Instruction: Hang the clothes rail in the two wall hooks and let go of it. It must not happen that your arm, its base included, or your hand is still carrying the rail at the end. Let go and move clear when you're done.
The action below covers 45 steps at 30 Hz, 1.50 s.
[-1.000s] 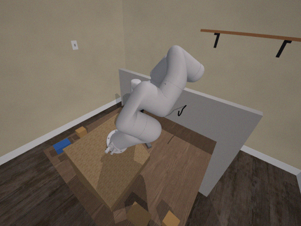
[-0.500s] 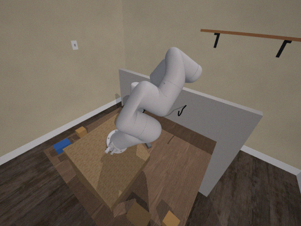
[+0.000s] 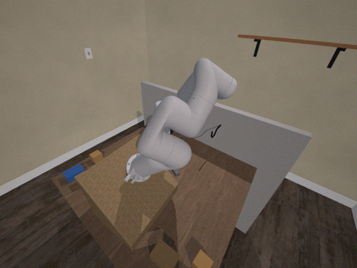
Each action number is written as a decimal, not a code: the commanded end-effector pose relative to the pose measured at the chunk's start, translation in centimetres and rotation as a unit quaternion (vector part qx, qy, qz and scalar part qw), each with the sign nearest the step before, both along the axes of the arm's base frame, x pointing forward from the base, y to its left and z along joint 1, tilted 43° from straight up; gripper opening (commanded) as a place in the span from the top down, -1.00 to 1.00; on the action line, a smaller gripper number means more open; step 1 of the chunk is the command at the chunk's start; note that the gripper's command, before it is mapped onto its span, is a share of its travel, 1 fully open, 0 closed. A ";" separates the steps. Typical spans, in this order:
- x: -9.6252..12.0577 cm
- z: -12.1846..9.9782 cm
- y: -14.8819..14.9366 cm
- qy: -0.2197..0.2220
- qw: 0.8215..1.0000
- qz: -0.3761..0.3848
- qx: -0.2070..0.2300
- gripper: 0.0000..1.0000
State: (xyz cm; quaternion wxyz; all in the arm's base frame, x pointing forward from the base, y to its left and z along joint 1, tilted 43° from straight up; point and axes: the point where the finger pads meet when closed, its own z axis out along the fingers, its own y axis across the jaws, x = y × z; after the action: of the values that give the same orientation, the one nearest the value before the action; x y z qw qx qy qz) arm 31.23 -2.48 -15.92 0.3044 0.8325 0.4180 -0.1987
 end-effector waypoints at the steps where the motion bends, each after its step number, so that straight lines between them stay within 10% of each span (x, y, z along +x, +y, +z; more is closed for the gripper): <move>1: 0.1 -0.2 0.0 -0.002 1.000 0.001 0.002 -1.00; 45: 0.0 -1.7 -1.3 -0.001 1.000 0.001 0.002 -1.00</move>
State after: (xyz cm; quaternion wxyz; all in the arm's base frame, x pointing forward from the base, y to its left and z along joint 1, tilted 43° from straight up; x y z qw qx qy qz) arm 31.12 -3.81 -17.42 0.3044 0.8326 0.4181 -0.1982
